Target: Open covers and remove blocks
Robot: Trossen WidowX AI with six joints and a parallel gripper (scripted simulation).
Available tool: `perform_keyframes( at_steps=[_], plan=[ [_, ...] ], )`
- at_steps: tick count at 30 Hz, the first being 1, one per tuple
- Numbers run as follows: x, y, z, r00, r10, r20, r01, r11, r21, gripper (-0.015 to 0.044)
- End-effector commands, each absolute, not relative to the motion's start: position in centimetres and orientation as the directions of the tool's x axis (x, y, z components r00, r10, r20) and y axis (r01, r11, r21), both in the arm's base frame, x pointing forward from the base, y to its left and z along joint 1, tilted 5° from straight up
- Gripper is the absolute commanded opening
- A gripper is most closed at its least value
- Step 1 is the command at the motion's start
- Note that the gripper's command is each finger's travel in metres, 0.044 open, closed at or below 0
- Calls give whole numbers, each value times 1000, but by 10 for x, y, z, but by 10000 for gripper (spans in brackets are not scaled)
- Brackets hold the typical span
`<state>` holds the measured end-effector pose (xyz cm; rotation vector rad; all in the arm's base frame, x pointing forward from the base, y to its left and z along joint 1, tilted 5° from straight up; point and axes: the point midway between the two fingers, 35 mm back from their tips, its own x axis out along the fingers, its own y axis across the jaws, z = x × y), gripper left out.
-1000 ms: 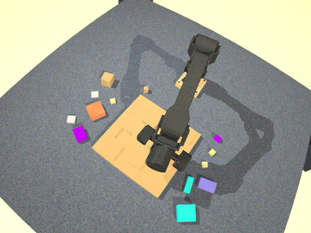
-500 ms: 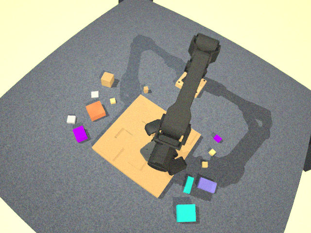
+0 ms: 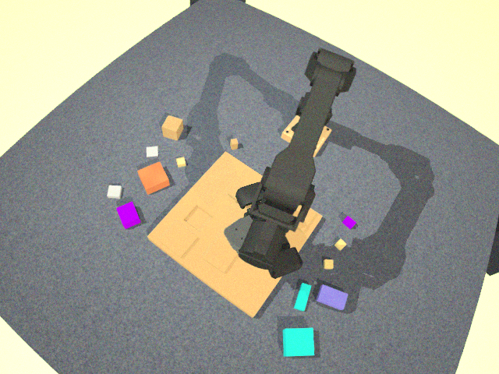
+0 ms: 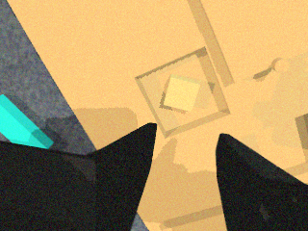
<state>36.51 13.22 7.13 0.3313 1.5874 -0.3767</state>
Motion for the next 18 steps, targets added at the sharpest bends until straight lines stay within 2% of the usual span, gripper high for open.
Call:
perform_keyframes(
  at_steps=[1, 18],
  plan=[
    [366, 133, 73, -45, -15, -999, 432, 902, -33, 144],
    [366, 133, 68, -45, -15, -999, 205, 978, -24, 144]
  ],
)
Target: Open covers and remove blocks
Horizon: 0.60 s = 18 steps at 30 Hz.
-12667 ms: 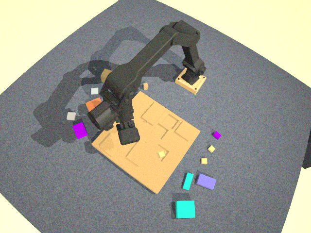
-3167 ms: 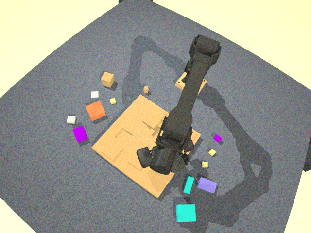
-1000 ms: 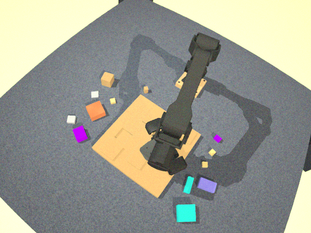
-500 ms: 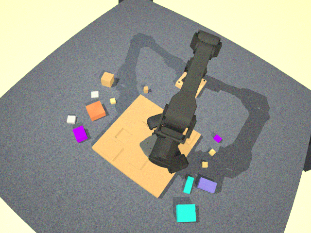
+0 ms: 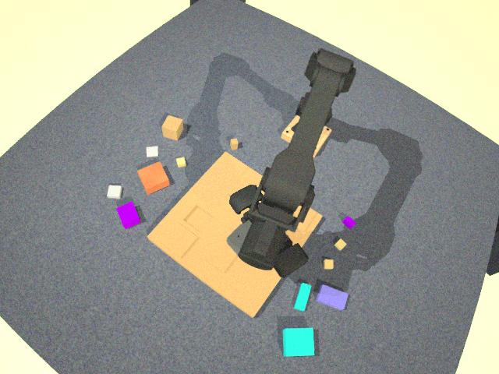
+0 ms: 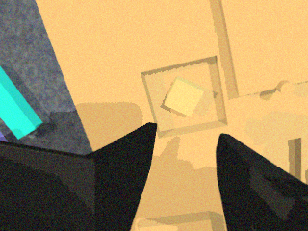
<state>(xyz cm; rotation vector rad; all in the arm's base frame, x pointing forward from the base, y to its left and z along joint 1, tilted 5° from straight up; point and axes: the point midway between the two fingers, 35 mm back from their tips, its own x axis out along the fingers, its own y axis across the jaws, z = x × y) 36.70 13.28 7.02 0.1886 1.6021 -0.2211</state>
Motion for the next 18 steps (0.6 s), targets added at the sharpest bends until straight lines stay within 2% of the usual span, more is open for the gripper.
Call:
perform_keyframes(
  at_steps=[1, 18],
  plan=[
    [366, 133, 68, -45, -15, -999, 191, 981, -23, 144],
    [366, 133, 62, -45, -15, -999, -61, 998, -12, 144]
  ],
)
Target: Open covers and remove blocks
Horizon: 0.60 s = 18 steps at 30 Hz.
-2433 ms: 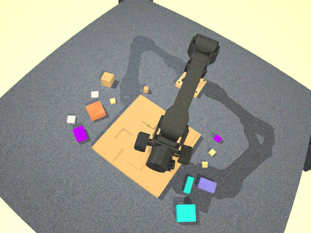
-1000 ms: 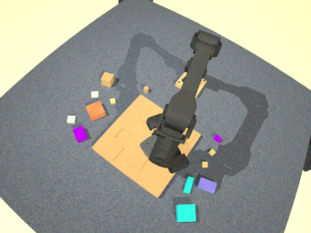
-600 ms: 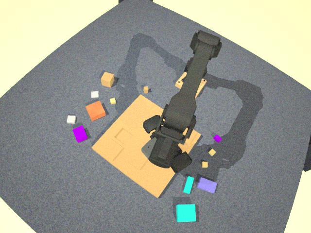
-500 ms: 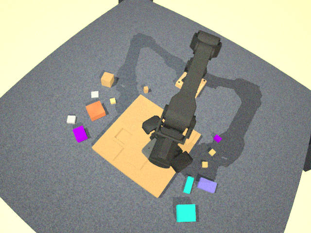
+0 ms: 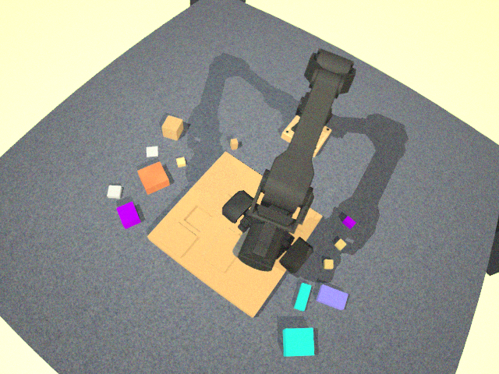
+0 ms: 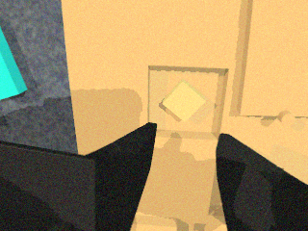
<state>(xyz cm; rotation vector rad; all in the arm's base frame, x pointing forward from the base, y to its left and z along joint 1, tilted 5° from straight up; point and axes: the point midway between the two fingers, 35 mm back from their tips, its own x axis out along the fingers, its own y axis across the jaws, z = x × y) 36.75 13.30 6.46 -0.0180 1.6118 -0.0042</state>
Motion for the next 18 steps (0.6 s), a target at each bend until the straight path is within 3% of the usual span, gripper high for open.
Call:
perform_keyframes(
  at_steps=[1, 18],
  plan=[
    [366, 133, 61, -45, -15, -999, -76, 997, -11, 144],
    [366, 133, 56, -45, -15, -999, -324, 946, 1, 144]
  ],
)
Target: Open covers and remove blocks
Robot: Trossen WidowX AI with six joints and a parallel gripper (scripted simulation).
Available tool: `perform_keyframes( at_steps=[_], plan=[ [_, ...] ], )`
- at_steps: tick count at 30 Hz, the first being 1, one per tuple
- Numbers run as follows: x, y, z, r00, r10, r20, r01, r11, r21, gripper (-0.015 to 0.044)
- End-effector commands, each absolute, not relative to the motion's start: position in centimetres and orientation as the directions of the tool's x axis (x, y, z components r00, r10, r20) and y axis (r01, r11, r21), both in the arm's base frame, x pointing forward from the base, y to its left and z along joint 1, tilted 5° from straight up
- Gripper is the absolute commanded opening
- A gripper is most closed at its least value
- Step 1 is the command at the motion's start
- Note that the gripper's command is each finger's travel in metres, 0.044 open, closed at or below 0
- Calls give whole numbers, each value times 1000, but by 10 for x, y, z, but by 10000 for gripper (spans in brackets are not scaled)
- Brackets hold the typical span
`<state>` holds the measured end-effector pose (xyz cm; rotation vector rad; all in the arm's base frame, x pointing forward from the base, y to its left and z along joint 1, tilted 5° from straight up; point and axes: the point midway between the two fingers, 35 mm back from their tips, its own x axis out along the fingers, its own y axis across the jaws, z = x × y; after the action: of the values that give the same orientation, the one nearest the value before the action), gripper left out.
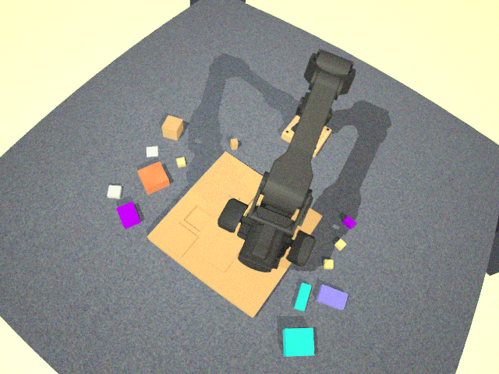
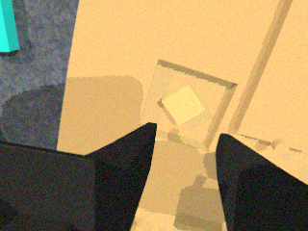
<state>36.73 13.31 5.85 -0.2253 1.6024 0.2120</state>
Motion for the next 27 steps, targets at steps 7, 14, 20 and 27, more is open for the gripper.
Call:
perform_keyframes(
  at_steps=[7, 14, 20, 27],
  plan=[
    [366, 133, 53, -45, -15, -999, -421, 907, 6, 144],
    [366, 133, 51, -45, -15, -999, -513, 858, 11, 144],
    [366, 133, 49, -45, -15, -999, -587, 809, 15, 144],
    [366, 133, 46, -45, -15, -999, -668, 743, 19, 144]
  ],
)
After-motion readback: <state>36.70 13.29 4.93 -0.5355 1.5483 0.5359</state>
